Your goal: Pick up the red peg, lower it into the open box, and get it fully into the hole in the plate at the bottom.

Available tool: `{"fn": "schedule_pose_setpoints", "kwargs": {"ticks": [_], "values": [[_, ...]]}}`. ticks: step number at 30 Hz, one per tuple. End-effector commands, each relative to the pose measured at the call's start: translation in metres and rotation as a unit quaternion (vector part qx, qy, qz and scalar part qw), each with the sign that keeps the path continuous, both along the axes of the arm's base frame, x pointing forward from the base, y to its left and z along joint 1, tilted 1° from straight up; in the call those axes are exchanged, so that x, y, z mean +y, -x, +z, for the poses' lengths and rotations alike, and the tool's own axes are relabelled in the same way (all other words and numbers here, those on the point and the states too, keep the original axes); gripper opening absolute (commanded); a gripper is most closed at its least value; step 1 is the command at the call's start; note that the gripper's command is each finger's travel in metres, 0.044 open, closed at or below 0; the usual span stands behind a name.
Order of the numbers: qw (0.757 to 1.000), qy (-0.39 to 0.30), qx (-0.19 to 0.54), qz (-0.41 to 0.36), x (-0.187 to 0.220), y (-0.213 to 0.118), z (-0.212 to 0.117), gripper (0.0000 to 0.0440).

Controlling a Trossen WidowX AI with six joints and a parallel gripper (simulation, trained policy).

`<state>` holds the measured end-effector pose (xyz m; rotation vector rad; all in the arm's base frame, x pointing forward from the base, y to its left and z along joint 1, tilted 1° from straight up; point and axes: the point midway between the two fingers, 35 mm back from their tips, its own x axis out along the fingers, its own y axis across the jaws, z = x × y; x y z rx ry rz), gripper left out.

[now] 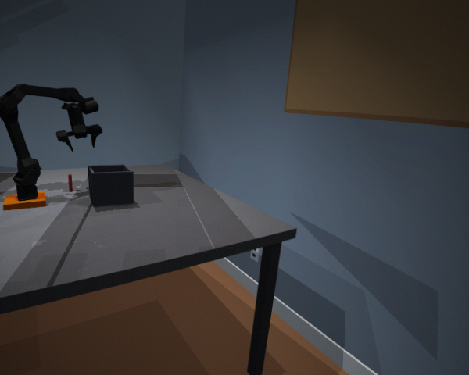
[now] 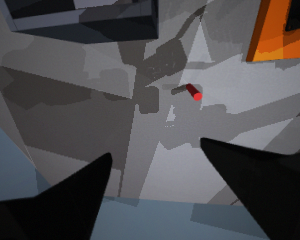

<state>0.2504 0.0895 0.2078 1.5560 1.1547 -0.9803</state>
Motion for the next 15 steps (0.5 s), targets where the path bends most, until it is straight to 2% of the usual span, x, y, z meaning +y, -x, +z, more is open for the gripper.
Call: {"fn": "schedule_pose_setpoints", "kwargs": {"ticks": [1,15], "values": [[0.998,0.012,0.04,0.038,0.009,0.015,-0.019,0.044],[0.985,0.046,0.121,0.118,0.015,0.05,-0.066,0.044]]}}
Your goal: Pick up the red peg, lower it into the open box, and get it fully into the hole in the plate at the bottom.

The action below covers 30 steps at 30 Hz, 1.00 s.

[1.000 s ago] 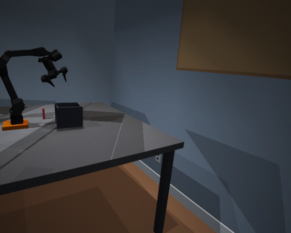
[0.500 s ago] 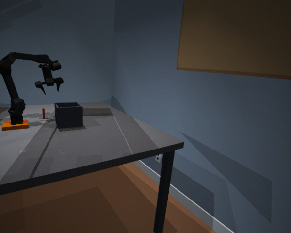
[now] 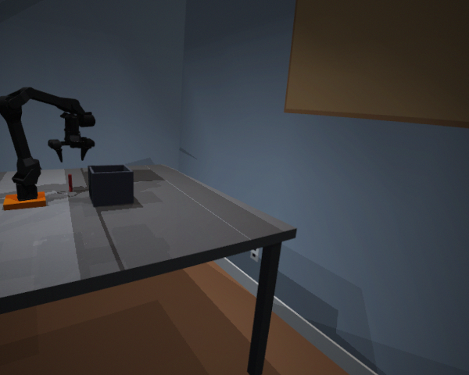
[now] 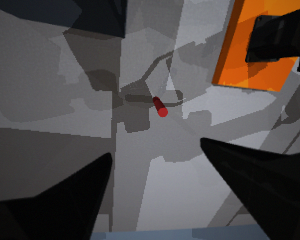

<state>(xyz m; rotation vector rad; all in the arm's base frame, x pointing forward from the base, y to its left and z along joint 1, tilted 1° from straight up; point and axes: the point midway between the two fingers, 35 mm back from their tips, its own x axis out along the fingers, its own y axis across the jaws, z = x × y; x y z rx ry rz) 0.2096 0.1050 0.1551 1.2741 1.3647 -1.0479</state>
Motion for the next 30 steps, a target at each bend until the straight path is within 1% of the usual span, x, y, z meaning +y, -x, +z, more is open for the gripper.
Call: {"fn": "schedule_pose_setpoints", "kwargs": {"ticks": [1,13,24,25,27,30], "values": [[0.999,0.009,0.026,0.021,-0.001,0.011,-0.017,0.044],[0.997,0.017,0.061,0.038,-0.009,0.027,-0.059,0.044],[0.997,0.033,0.064,0.033,-0.017,0.03,-0.094,0.0434],[0.997,0.034,0.064,0.033,-0.017,0.03,-0.097,0.0427],[0.997,0.036,0.061,0.036,-0.017,0.029,-0.101,0.0397],[0.997,0.037,0.058,0.042,-0.016,0.026,-0.106,0.0325]]}}
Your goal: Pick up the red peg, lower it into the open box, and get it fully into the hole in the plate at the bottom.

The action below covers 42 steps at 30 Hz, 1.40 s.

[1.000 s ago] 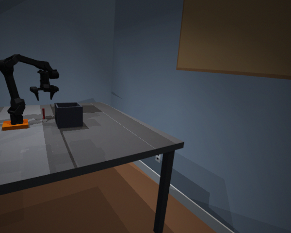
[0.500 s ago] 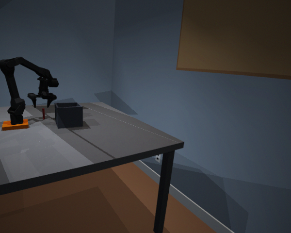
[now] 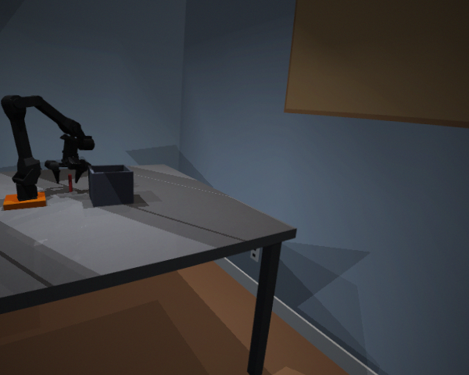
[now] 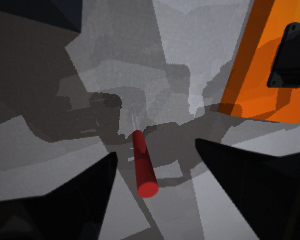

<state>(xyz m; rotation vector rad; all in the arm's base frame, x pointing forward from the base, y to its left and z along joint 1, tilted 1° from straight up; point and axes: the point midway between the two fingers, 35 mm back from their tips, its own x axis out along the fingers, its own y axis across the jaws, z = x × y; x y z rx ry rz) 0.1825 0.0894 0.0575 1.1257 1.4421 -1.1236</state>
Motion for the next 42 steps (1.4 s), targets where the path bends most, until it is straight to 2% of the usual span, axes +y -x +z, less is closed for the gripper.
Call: {"fn": "schedule_pose_setpoints", "kwargs": {"ticks": [1,13,29,42], "values": [[1.0,0.005,-0.001,0.009,-0.001,-0.001,-0.01,0.0299],[0.999,0.0,-0.01,0.045,0.004,-0.012,-0.011,0.0],[0.992,-0.056,-0.104,0.04,0.004,-0.032,0.052,0.0],[0.981,-0.044,-0.185,0.045,-0.026,-0.044,0.115,0.0]]}}
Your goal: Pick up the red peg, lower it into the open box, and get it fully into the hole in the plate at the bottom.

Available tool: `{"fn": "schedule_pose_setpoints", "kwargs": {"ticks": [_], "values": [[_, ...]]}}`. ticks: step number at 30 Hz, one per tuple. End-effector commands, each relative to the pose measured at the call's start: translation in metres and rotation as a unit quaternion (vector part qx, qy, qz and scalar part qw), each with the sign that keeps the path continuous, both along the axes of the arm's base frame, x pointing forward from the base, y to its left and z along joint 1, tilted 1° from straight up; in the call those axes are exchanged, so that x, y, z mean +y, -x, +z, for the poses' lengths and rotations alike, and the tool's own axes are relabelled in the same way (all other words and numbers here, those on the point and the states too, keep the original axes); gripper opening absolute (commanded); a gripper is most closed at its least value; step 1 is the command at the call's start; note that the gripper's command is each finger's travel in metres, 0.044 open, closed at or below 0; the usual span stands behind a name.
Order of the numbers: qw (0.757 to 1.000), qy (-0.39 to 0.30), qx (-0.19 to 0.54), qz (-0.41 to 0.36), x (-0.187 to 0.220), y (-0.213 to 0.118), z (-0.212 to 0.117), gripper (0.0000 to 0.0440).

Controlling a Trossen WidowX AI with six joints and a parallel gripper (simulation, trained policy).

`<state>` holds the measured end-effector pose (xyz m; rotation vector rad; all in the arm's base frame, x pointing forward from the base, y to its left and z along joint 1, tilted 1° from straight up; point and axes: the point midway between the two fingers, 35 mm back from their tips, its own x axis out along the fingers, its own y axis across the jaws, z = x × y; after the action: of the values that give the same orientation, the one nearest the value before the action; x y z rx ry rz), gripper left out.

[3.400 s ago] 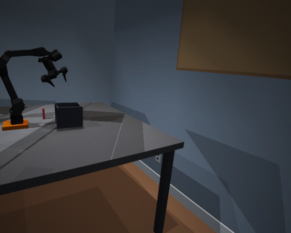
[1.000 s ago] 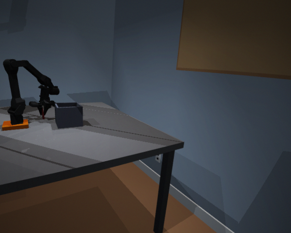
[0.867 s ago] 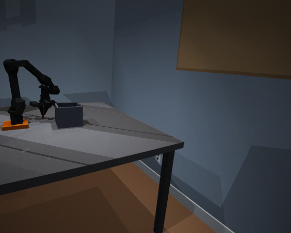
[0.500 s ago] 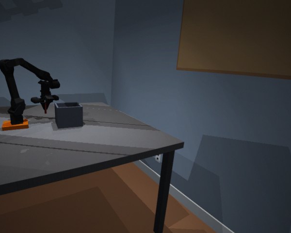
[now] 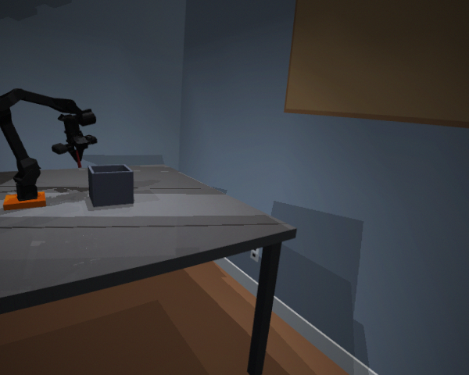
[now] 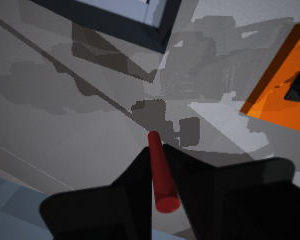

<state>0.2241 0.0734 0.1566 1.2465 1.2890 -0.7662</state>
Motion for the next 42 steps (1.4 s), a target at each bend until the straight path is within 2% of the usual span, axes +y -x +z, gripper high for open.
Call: {"fn": "schedule_pose_setpoints", "kwargs": {"ticks": [1,8,14,42], "values": [[1.0,0.011,-0.027,-0.002,-0.014,-0.003,0.021,0.0],[0.998,0.038,-0.054,-0.01,-0.038,-0.007,0.044,0.0],[0.996,0.063,-0.058,-0.021,-0.061,-0.011,0.051,0.0],[0.994,0.099,-0.015,-0.052,-0.14,-0.032,0.035,0.0]]}}
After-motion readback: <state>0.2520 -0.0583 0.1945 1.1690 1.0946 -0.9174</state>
